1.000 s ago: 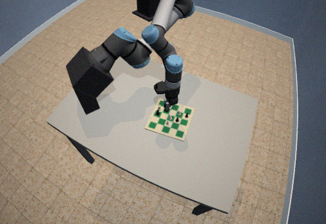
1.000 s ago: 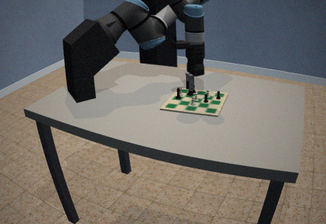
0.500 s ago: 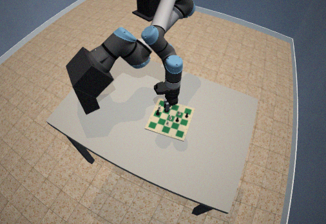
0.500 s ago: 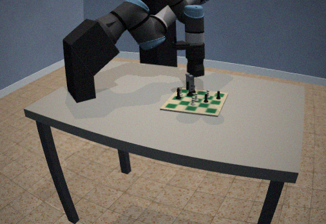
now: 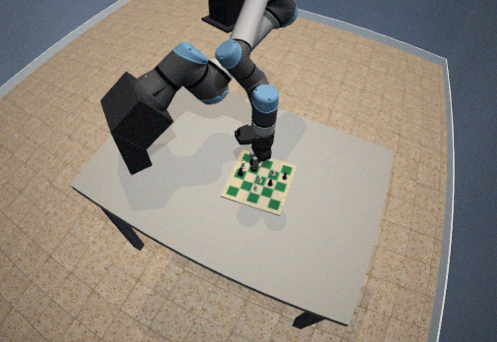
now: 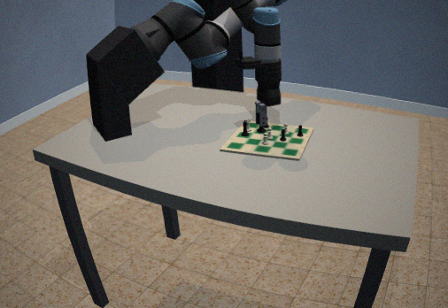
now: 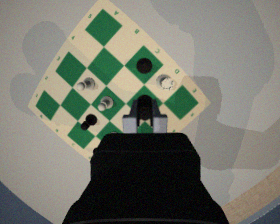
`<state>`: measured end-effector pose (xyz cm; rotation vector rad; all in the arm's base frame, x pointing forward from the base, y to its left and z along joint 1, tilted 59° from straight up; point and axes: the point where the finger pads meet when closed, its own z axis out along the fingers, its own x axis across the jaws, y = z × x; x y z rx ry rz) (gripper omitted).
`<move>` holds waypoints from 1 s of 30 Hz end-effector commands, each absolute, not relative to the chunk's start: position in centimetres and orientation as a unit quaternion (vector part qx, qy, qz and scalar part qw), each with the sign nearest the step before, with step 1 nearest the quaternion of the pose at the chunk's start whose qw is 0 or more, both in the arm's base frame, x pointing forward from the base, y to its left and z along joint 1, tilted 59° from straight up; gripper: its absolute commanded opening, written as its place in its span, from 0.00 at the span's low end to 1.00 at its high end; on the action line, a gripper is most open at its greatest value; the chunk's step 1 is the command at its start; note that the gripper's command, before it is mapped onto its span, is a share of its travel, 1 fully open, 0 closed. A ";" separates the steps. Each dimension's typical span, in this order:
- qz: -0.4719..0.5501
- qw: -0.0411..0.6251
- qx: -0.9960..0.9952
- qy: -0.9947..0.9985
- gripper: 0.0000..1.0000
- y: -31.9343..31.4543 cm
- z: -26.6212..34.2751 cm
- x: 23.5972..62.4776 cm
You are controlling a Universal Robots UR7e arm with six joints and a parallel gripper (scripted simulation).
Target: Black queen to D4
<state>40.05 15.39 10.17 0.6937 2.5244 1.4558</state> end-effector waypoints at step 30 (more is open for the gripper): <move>0.485 0.073 0.231 0.840 0.32 15.4 10.2 40.1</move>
